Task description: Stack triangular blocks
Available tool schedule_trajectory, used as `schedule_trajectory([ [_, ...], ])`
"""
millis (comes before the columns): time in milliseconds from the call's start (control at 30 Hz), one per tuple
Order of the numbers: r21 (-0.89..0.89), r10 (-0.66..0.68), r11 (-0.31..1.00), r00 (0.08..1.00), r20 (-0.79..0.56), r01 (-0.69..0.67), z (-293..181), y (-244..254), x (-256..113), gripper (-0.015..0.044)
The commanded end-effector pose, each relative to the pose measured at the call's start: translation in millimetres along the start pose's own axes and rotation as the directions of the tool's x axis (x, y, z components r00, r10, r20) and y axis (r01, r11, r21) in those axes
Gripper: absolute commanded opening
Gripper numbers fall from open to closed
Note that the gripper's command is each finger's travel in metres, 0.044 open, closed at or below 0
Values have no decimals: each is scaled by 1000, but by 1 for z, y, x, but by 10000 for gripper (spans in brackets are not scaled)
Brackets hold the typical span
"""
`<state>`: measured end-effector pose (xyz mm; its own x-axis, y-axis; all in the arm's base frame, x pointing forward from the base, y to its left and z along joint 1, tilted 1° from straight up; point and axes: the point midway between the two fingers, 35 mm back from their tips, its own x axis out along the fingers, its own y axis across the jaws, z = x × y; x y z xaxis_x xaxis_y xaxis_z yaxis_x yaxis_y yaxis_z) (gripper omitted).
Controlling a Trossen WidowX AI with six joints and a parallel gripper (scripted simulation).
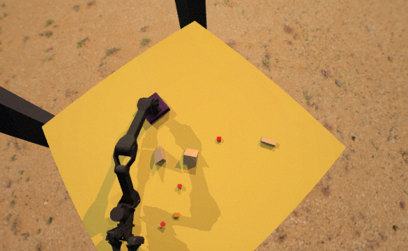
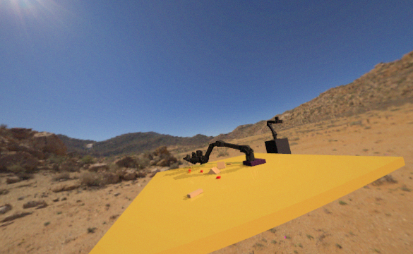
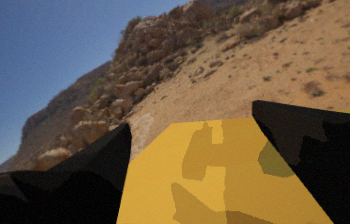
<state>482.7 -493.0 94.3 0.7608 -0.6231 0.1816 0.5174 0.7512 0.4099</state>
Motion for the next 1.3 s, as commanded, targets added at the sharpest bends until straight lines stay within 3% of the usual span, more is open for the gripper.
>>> schedule_trajectory([
  [0,-6,-1,1000,1000,-6,1,-1,3,0,426],
  [233,-232,-28,972,978,-208,-22,-41,99,-7,440],
  [400,-447,-52,884,922,-384,-136,-77,177,-39,440],
  [567,-627,-88,703,833,-546,-336,-108,246,-95,440],
  [733,-706,-139,415,727,-672,-574,-126,301,-170,440],
  [900,-643,-210,36,623,-753,-765,-131,336,-254,440],
  [1033,-479,-278,-301,556,-783,-825,-124,349,-325,440],
  [1133,-293,-333,-544,523,-785,-786,-112,350,-378,440],
  [1267,3,-399,-790,510,-762,-613,-90,339,-440,440],
])
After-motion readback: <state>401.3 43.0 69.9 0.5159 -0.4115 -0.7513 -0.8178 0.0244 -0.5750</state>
